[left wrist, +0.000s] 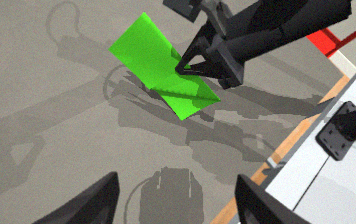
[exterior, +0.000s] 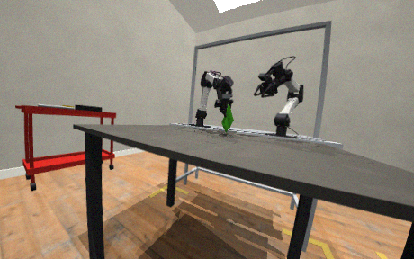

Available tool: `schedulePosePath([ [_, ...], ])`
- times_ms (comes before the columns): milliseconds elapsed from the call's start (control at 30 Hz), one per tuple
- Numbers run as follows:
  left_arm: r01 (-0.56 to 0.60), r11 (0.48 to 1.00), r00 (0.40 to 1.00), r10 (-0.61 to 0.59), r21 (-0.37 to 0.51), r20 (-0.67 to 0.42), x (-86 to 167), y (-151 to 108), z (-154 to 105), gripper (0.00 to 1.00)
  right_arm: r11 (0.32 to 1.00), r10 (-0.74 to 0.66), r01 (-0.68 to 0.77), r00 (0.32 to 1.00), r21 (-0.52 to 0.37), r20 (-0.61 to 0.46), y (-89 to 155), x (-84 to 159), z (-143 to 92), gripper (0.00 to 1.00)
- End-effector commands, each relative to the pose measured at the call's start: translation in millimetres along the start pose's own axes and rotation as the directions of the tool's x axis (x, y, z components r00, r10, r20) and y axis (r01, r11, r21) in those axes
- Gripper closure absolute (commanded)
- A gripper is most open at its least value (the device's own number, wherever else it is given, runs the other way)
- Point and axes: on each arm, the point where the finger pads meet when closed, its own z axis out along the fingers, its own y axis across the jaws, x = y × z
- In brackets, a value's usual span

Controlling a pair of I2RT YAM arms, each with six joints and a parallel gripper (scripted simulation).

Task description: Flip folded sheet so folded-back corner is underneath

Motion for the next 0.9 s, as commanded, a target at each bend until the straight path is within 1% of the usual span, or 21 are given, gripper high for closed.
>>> schedulePosePath([
  [0,-0.061,0.998,0.998,0.062,-0.033,0.024,14.7,-2.1,-16.2,0.35,0.955,-0.259,0.268,0.962,0.13,-0.081,-4.6,2.3,4.7,0.99],
  [133,-0.107,0.993,0.992,0.11,-0.049,0.07,22.1,-5.2,-30.5,0.35,0.876,-0.428,0.443,0.896,0.188,-0.118,-2.7,-2.5,5.4,0.99],
  [267,-0.148,0.987,0.981,0.155,-0.066,0.114,30.0,-7.1,-43.6,0.35,0.758,-0.584,0.607,0.795,0.241,-0.165,-0.3,-8.0,6.2,0.99],
  [333,-0.148,0.987,0.981,0.155,-0.066,0.114,30.0,-7.1,-43.6,0.35,0.758,-0.584,0.607,0.795,0.241,-0.165,-0.3,-8.0,6.2,0.99],
  [400,-0.165,0.983,0.976,0.175,-0.078,0.131,34.1,-6.9,-49.0,0.35,0.683,-0.655,0.678,0.733,0.271,-0.182,0.9,-14.0,6.5,0.99],
  [467,-0.191,0.977,0.965,0.204,-0.091,0.162,40.0,-7.4,-57.4,0.35,0.576,-0.736,0.76,0.642,0.302,-0.212,5.1,-19.9,7.6,0.99],
  [533,-0.209,0.973,0.956,0.225,-0.1,0.187,44.6,-7.6,-63.5,0.35,0.482,-0.785,0.823,0.558,0.301,-0.269,3.3,-10.5,13.3,0.99],
  [667,-0.24,0.963,0.937,0.263,-0.121,0.232,53.6,-6.8,-74.2,0.35,0.302,-0.853,0.899,0.403,0.316,-0.331,7.5,-14.0,14.8,0.99],
  [800,-0.255,0.958,0.919,0.282,-0.129,0.277,60.6,-6.8,-82.5,0.35,0.176,-0.883,0.929,0.295,0.325,-0.365,12.1,-16.5,10.4,0.99],
  [833,-0.258,0.957,0.916,0.285,-0.13,0.284,61.5,-7.0,-83.7,0.35,0.159,-0.886,0.933,0.28,0.323,-0.371,12.6,-15.7,10.9,0.99],
  [867,-0.258,0.957,0.916,0.285,-0.13,0.284,61.5,-7.0,-83.7,0.35,0.159,-0.886,0.933,0.28,0.323,-0.371,12.6,-15.7,10.9,0.99],
])
